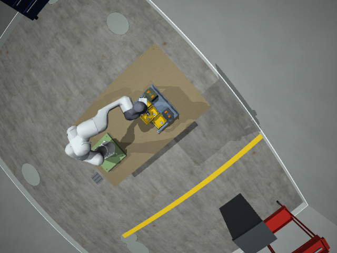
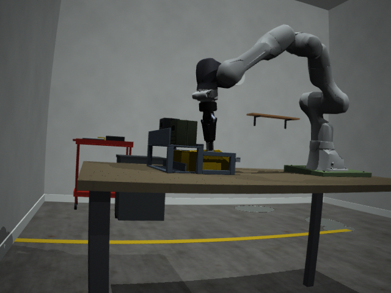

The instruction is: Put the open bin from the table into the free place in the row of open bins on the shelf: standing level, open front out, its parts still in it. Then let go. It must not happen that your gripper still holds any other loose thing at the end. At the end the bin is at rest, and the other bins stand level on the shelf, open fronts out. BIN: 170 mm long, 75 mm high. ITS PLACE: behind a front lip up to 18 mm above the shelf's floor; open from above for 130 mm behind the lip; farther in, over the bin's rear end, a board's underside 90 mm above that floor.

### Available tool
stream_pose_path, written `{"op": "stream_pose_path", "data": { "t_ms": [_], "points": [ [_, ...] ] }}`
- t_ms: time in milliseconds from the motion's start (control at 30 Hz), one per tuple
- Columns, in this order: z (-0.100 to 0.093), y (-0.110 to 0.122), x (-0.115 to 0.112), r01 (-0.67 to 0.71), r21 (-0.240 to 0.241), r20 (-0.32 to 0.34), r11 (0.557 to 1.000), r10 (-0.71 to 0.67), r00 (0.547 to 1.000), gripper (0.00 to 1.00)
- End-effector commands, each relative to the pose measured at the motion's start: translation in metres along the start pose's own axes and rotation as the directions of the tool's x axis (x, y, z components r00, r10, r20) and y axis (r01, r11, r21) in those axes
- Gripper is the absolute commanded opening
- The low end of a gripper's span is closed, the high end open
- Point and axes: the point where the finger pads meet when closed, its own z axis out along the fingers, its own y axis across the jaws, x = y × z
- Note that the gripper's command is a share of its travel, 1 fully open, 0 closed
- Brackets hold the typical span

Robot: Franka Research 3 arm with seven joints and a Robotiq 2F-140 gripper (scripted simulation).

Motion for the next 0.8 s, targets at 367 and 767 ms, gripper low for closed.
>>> {"op": "stream_pose_path", "data": {
  "t_ms": [367, 767],
  "points": [
    [-0.0019, -0.0004, 0.0028, 0.001, 0.002, -0.009, 1.0, -0.001, 1.0, 0.0],
    [-0.0007, -0.0004, 0.0023, 0.001, 0.002, -0.028, 1.0, -0.001, 1.0, 0.0]
  ]
}}
